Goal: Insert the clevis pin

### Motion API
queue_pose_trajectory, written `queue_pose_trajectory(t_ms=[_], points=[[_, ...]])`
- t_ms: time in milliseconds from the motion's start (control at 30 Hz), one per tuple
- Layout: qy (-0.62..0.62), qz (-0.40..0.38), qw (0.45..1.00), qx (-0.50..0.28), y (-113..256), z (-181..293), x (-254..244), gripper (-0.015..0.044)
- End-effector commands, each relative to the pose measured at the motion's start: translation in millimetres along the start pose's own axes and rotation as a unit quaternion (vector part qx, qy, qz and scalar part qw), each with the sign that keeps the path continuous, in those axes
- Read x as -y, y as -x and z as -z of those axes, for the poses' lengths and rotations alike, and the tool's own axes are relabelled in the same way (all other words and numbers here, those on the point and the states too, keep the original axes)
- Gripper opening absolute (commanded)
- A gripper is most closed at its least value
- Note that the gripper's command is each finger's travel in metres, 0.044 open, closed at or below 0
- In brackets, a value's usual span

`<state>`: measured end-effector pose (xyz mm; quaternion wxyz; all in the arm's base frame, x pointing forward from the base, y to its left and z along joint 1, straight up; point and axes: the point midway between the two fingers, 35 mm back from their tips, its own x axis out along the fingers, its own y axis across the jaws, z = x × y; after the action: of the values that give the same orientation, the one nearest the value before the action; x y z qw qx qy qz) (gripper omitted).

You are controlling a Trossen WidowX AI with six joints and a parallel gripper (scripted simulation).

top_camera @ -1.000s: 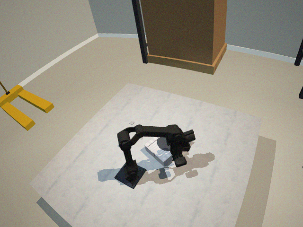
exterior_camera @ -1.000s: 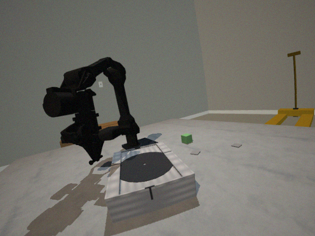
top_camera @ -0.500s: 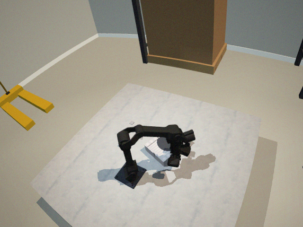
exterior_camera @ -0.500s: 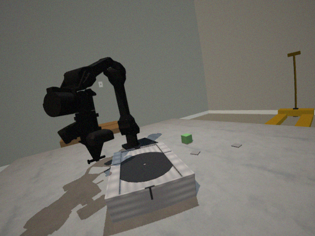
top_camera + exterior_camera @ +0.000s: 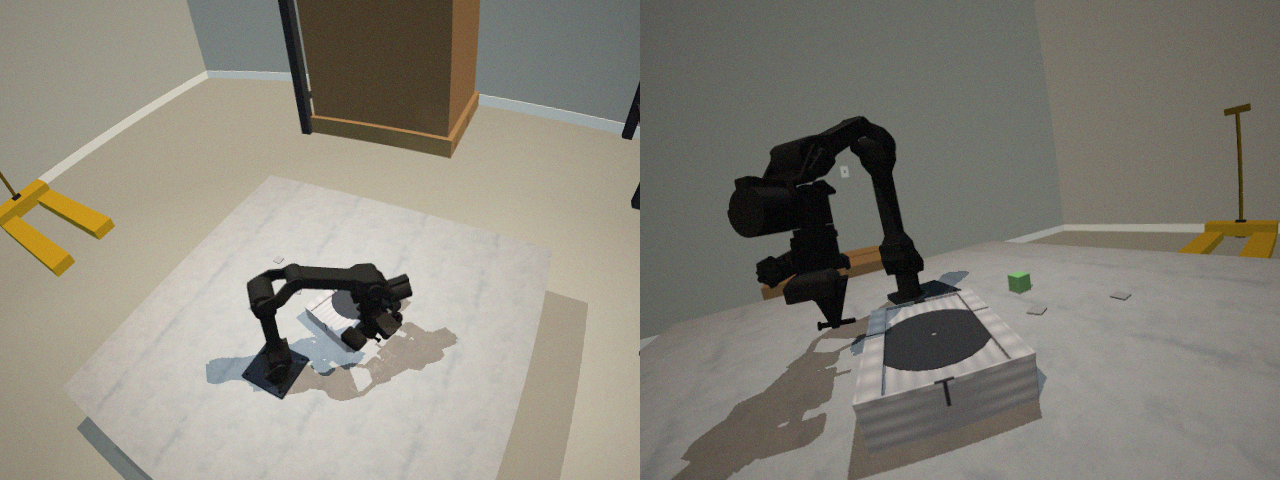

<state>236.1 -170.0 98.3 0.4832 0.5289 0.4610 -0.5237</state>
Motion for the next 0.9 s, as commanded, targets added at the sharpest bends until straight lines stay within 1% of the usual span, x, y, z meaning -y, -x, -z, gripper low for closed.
queue_pose_trajectory(t_ms=[0, 200, 433, 633, 867], points=[[-0.062, 0.001, 0.998, -0.001, -0.2, 0.5, 0.9, 0.0000], [-0.165, 0.001, 0.986, -0.001, 0.0, 0.6, 1.2, 0.0000], [-0.283, 0.001, 0.959, -0.001, 0.2, 0.8, 1.5, 0.0000], [-0.380, 0.001, 0.925, -0.001, 0.3, 0.9, 1.7, 0.0000], [-0.489, 0.001, 0.872, -0.001, 0.5, 1.0, 2.1, 0.0000]])
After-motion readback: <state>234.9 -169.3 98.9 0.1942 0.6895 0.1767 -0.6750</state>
